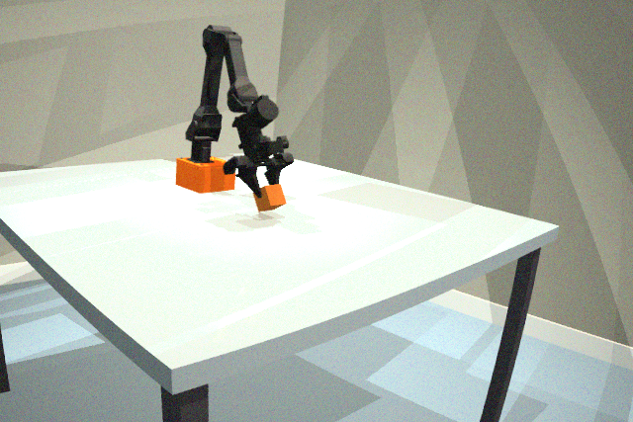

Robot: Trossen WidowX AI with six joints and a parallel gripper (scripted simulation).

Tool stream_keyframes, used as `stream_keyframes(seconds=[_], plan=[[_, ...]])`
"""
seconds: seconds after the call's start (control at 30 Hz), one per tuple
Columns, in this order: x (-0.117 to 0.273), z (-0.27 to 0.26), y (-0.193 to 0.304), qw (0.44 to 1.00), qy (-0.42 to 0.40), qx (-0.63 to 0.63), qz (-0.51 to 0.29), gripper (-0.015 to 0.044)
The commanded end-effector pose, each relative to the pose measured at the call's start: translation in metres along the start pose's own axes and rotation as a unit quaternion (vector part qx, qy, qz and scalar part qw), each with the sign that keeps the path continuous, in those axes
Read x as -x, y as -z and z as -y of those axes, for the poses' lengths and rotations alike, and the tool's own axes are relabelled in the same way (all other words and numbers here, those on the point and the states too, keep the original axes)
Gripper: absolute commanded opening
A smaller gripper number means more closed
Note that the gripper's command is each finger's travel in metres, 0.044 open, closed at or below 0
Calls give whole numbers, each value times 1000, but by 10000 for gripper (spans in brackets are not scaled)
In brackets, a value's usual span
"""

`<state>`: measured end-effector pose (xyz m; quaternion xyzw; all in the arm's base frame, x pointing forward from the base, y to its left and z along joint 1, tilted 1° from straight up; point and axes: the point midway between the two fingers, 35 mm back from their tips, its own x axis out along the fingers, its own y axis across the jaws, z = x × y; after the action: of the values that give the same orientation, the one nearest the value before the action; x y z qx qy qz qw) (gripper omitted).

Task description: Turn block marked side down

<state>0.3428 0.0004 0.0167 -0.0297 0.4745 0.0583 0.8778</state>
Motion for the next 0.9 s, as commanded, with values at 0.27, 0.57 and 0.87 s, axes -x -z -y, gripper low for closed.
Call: stream_keyframes(seconds=[0.27, 0.57, 0.87], plan=[[-25, 2, 4, 997, -2, -4, 74, 0], [-33, 2, 9, 991, -2, -5, 135, 0], [-31, 1, 15, 981, -2, -4, 196, 0]])
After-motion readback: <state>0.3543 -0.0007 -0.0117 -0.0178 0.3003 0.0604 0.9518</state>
